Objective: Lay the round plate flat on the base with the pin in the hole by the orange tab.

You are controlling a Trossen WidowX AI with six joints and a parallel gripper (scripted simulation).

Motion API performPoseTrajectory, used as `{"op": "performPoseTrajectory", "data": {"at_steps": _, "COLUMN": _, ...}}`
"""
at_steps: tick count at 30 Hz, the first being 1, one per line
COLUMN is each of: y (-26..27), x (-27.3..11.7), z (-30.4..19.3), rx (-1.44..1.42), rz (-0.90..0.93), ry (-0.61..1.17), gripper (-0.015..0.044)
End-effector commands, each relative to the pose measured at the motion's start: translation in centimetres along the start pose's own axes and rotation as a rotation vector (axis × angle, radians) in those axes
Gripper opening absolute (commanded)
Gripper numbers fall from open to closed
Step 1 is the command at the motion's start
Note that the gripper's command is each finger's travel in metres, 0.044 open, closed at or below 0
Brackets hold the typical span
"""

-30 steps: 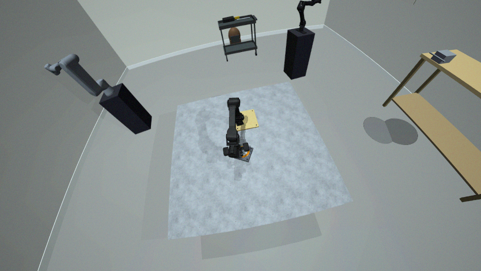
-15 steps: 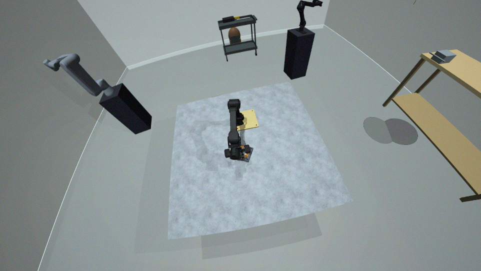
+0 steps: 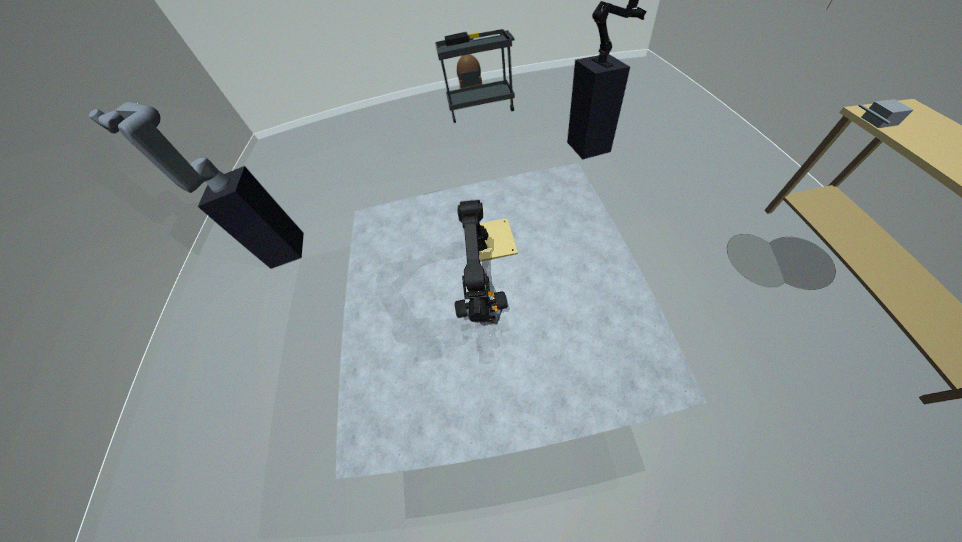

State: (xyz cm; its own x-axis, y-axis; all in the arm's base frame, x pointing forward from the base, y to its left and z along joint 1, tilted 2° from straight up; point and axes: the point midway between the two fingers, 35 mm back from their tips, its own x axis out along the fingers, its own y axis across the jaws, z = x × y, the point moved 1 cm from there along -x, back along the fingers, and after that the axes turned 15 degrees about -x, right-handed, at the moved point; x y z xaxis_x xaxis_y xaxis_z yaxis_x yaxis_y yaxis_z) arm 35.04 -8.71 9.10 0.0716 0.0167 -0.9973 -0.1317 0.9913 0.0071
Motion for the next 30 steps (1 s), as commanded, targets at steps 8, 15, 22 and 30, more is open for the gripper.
{"op": "performPoseTrajectory", "data": {"at_steps": 8, "y": 1.4, "x": 0.0, "z": 0.7, "rx": 0.001, "rz": 0.005, "ry": 0.003, "gripper": 0.0000}}
{"op": "performPoseTrajectory", "data": {"at_steps": 15, "y": 2.6, "x": -0.1, "z": 0.9, "rx": 0.001, "rz": 0.006, "ry": 0.003, "gripper": 0.0000}}
{"op": "performPoseTrajectory", "data": {"at_steps": 22, "y": 3.9, "x": -0.2, "z": 0.9, "rx": 0.001, "rz": 0.007, "ry": 0.003, "gripper": 0.0000}}
{"op": "performPoseTrajectory", "data": {"at_steps": 30, "y": 5.0, "x": -0.3, "z": 0.6, "rx": 0.002, "rz": 0.008, "ry": 0.003, "gripper": 0.0000}}
